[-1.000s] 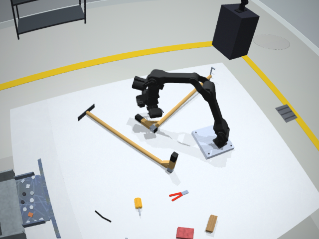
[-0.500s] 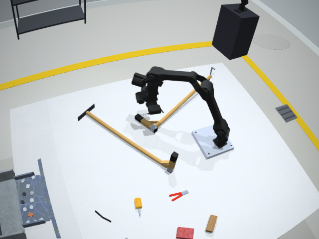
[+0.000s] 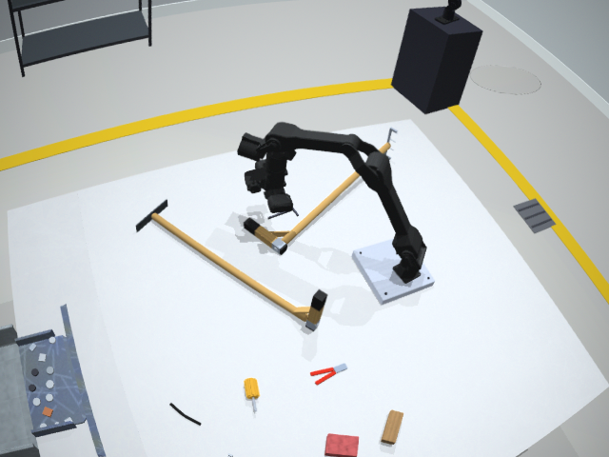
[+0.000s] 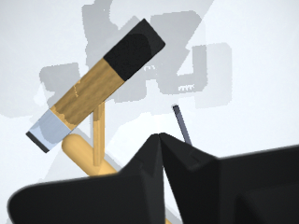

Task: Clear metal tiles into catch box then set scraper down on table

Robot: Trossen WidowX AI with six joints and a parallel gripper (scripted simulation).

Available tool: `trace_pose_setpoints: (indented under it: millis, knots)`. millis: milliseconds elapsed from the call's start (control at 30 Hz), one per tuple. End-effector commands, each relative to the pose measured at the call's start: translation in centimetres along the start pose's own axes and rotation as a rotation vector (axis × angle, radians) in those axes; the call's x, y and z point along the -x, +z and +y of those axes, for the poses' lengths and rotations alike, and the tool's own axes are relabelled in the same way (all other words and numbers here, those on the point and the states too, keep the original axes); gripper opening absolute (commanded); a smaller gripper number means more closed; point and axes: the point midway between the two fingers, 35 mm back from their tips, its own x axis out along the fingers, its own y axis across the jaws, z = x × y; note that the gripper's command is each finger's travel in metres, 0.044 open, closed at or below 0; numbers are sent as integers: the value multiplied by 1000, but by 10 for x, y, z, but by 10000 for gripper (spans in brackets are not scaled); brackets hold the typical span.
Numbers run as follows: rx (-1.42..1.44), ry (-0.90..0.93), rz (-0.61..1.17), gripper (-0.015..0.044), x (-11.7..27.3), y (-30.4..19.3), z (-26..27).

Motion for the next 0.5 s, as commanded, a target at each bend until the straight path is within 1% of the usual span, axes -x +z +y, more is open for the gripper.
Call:
trace_pose_setpoints:
  millis: [0,467]
  knots:
    - [4,-1,5,0,-2,-1,-8]
    - [4,-3,6,0,-3,-8,-30]
